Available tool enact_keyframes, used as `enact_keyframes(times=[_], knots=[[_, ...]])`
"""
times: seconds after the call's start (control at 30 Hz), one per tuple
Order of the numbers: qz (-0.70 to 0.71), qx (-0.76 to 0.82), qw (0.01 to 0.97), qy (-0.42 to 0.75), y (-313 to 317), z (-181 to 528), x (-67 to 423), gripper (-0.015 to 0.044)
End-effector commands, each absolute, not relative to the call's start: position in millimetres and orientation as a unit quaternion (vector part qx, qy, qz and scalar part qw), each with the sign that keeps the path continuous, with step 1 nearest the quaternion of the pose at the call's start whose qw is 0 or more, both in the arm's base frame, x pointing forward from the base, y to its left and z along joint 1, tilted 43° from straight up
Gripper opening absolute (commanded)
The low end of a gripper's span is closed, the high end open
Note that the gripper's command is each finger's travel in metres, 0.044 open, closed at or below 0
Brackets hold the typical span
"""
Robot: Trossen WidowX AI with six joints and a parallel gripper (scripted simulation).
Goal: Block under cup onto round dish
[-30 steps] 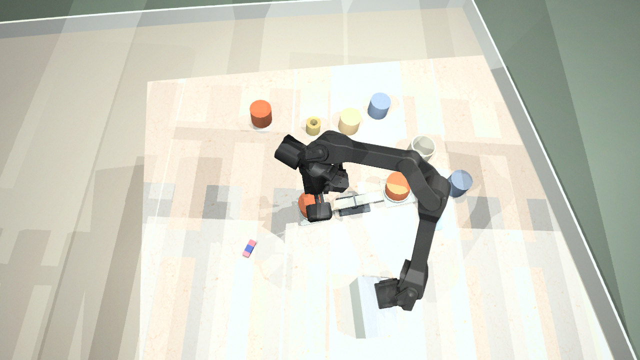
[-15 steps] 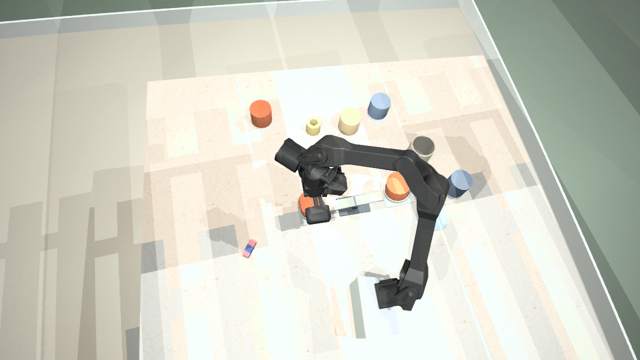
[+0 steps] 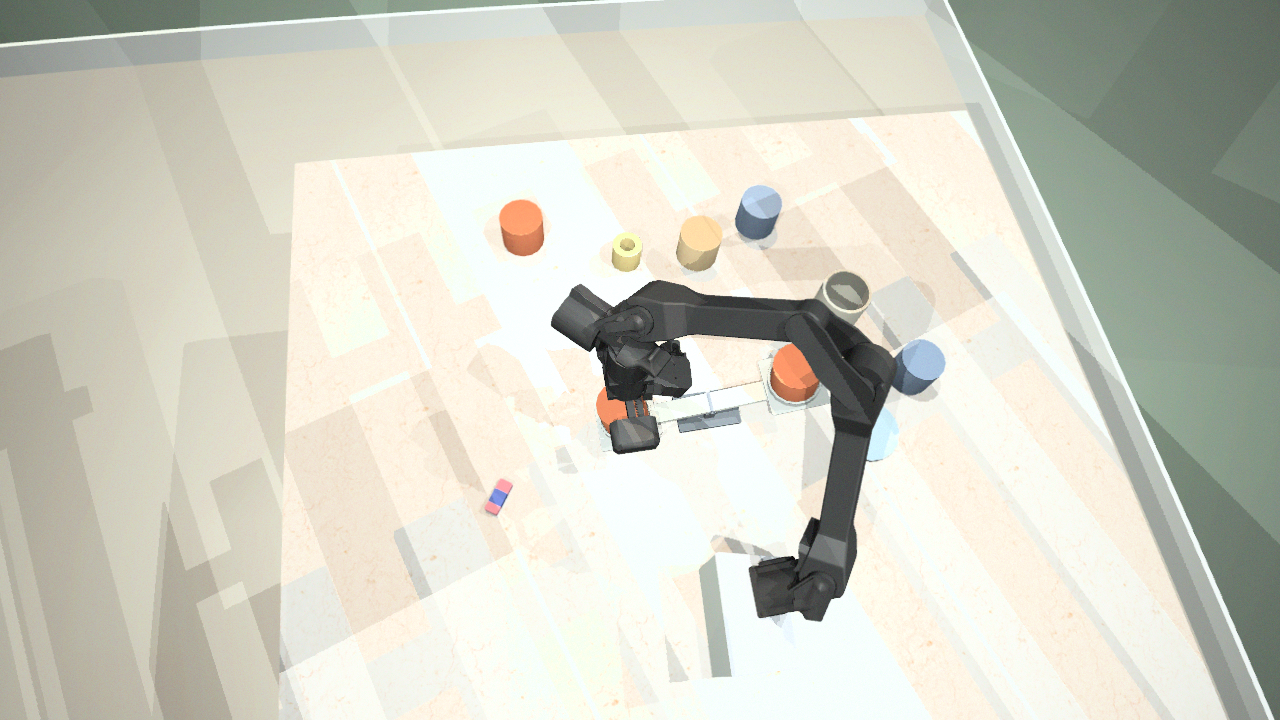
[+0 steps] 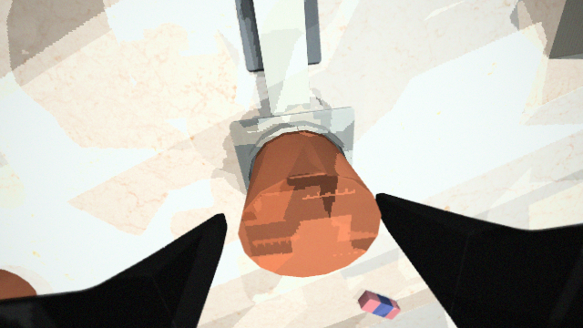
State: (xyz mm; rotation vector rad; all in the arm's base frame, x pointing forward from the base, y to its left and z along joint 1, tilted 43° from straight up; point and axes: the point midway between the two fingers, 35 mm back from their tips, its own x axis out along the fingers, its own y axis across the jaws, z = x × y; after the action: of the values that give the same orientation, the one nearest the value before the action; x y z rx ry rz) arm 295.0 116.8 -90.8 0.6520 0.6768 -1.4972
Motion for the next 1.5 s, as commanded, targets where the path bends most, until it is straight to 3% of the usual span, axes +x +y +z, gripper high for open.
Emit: enact_keyframes(times=[0.0, 0.4, 0.5, 0.8, 1.17, 1.47], knots=[[-0.656, 0.279, 0.636, 0.296, 108.9, -97.3, 293.0, 0.0440], [-0.656, 0.279, 0.636, 0.295, 97.1, -109.0, 291.2, 0.0440], [-0.656, 0.279, 0.636, 0.295, 97.1, -109.0, 291.2, 0.0361], [-0.656, 0.279, 0.636, 0.295, 97.1, -109.0, 291.2, 0.0301], [-0.656, 0.279, 0.636, 0.296, 104.0, -103.1, 293.4, 0.0012], [-0.656, 0.279, 0.636, 0.296, 112.4, -95.8, 295.6, 0.0000]])
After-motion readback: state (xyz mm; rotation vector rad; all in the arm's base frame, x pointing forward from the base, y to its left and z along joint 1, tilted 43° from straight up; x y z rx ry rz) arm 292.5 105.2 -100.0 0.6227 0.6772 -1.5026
